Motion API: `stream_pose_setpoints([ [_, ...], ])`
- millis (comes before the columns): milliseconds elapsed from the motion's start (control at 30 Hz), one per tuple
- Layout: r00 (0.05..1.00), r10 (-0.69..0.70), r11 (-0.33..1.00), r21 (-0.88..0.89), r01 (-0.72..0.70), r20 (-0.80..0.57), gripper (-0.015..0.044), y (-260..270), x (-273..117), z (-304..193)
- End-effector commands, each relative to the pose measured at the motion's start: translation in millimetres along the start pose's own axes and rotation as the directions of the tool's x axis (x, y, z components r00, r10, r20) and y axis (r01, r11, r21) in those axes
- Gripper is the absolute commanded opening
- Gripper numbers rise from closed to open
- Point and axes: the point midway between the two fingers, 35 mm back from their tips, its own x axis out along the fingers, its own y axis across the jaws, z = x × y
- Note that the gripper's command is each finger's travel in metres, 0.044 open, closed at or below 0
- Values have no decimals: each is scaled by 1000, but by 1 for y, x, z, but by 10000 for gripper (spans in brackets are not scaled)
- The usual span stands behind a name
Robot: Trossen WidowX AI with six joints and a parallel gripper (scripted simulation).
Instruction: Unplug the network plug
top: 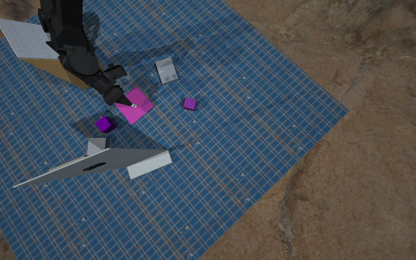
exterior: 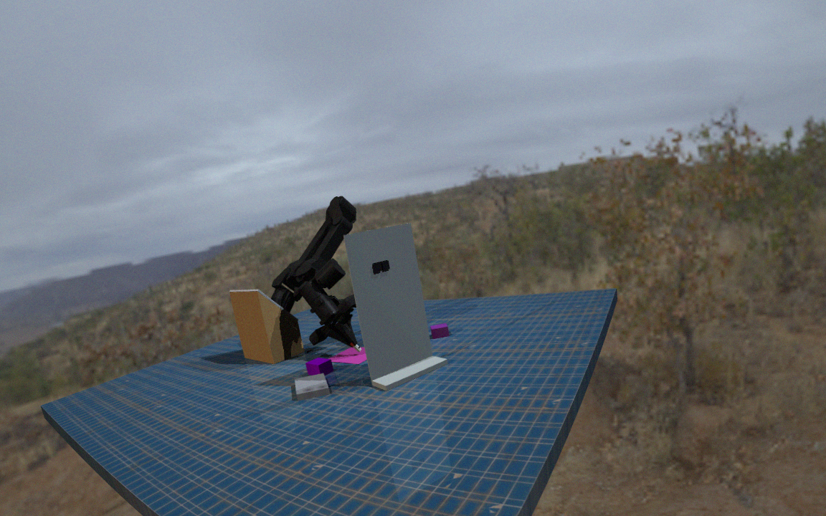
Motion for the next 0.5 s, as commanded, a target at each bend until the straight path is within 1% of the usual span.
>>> stream_pose_setpoints([
  [0, 1000, 1, 1000, 6, -1, -1, 0, 2, 1, 1],
  [467, 1000, -2, 1000, 8, 2, 2, 0, 5, 5, 2],
])
